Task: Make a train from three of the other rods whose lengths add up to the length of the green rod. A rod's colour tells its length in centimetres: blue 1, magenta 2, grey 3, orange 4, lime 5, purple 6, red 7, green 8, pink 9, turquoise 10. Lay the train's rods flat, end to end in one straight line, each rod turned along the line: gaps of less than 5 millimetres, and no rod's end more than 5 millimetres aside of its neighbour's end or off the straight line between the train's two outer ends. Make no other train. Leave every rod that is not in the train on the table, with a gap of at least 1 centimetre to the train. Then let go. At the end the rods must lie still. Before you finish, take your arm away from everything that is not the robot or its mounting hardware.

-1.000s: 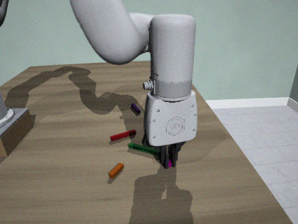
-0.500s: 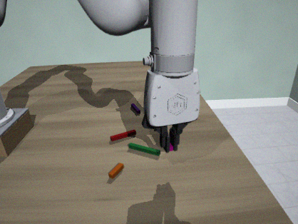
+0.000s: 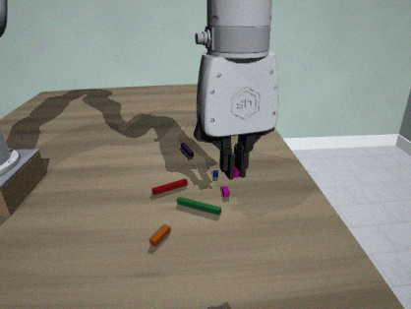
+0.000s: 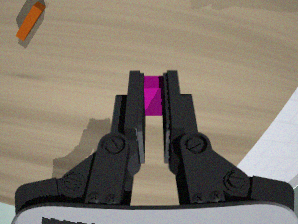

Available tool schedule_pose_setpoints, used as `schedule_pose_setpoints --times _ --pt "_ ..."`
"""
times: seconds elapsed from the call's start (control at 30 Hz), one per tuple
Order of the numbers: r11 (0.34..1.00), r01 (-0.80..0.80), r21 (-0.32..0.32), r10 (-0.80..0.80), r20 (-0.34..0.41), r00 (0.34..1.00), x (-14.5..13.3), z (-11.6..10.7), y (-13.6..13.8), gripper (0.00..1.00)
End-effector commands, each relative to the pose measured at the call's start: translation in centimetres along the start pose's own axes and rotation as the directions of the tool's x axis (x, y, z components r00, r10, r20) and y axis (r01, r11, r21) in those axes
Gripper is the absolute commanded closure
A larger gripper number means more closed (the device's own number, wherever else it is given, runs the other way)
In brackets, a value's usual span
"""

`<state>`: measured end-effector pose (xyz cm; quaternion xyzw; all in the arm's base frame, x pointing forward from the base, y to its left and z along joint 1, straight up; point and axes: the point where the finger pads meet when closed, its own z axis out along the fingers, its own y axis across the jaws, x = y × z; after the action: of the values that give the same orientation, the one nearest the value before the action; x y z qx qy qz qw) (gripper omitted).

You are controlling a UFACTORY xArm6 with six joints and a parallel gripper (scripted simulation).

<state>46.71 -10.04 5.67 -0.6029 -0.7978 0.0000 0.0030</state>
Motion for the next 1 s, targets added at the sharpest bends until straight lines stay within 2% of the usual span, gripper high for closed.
schedule_pose_setpoints --times 0.0,0.27,0.47,0.73,0.8,0.87,0.97 --pt "1.0 0.0 -0.004 0.0 0.002 1.0 -0.1 -0.3 0.1 0.96" --pt "0.999 -0.046 -0.004 0.046 0.002 0.999 1.0 -0.3 0.5 0.96" --pt "0.972 -0.235 -0.005 0.235 0.001 0.972 5.7 -0.4 1.5 0.96" --pt "0.909 -0.416 -0.005 0.416 0.0 0.909 10.4 -0.4 2.0 0.96" --pt "0.909 -0.416 -0.005 0.416 0.0 0.909 10.4 -0.4 2.0 0.96" --pt "0.867 -0.498 -0.005 0.498 0.0 0.867 12.6 -0.4 2.1 0.96" --pt "0.833 -0.554 -0.005 0.554 -0.001 0.833 14.2 -0.4 2.1 0.96"
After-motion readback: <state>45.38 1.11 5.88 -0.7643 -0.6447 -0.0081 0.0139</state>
